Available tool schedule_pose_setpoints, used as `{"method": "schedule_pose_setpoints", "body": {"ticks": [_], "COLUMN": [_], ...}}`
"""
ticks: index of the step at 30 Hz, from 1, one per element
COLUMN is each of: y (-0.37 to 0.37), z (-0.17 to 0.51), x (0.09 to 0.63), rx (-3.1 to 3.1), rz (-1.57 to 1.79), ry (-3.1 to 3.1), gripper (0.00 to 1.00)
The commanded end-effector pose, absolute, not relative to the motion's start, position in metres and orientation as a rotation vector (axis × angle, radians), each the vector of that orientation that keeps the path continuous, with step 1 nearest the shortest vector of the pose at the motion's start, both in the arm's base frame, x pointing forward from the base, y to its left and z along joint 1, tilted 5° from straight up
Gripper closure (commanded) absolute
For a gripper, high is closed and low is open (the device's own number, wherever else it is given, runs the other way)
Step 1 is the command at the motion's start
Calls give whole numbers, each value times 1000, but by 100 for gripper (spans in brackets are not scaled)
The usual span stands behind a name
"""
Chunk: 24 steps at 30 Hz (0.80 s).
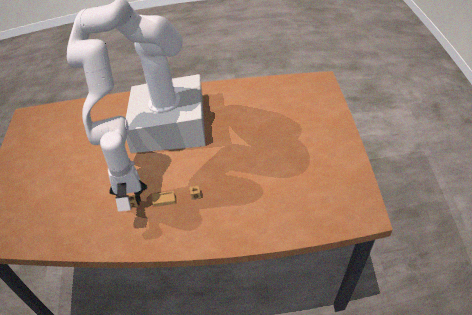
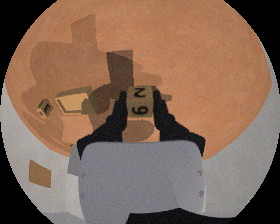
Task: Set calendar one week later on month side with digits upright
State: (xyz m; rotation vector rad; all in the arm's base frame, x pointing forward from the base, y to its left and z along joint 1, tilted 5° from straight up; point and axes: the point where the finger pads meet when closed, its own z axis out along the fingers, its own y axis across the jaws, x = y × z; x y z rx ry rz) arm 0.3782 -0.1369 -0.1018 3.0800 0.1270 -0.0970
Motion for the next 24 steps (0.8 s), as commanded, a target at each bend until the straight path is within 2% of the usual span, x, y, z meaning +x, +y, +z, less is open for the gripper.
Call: {"method": "schedule_pose_setpoints", "body": {"ticks": [1, 3, 4, 24], "y": [-137, -137, -137, -137], "z": [-101, -101, -101, -90], "x": [380, 380, 380, 380], "rx": [3079, 3079, 3079, 3079], "rz": [-92, -92, -92, -92], "ry": [127, 127, 127, 127], "gripper": [55, 55, 51, 51]}}
